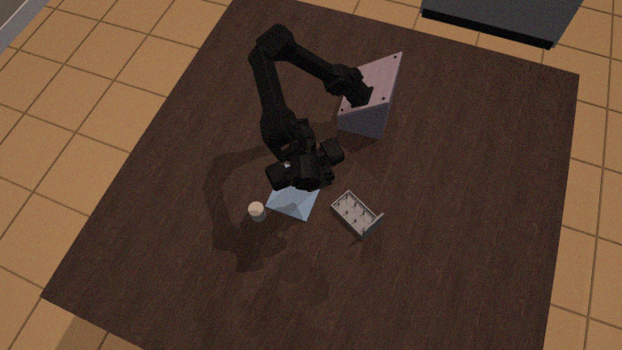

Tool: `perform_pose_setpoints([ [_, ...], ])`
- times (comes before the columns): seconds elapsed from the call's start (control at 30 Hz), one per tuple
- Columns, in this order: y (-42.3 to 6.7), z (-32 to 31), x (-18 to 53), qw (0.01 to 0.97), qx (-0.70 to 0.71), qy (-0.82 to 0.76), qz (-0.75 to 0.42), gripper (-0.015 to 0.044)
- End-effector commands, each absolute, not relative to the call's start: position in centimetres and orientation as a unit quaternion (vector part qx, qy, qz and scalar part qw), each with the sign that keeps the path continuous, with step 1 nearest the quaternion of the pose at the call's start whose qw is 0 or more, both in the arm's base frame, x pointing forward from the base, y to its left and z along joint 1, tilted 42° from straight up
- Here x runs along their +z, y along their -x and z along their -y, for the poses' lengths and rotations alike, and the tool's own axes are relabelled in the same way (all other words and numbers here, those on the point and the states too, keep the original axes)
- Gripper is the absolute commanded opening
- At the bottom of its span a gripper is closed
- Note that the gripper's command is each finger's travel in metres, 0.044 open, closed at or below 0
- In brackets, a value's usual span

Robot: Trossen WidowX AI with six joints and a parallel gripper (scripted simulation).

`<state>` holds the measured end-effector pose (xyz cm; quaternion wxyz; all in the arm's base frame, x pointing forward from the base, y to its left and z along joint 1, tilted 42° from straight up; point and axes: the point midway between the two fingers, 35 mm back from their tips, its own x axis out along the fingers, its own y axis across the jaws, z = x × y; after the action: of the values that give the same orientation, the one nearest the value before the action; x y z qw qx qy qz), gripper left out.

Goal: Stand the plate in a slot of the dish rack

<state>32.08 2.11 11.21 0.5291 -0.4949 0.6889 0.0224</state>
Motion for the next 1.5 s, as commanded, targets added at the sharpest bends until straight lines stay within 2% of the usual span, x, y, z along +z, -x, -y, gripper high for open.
perform_pose_setpoints([
  [0.0, -31.6, -2.4, 11.0, 0.496, 0.071, 0.528, -0.685, 0.0000],
  [0.7, -29.7, -3.8, 9.6, 0.276, 0.310, 0.671, -0.615, 0.0000],
  [1.47, -27.5, -5.0, 8.2, -0.007, 0.522, 0.726, -0.447, 0.0000],
])
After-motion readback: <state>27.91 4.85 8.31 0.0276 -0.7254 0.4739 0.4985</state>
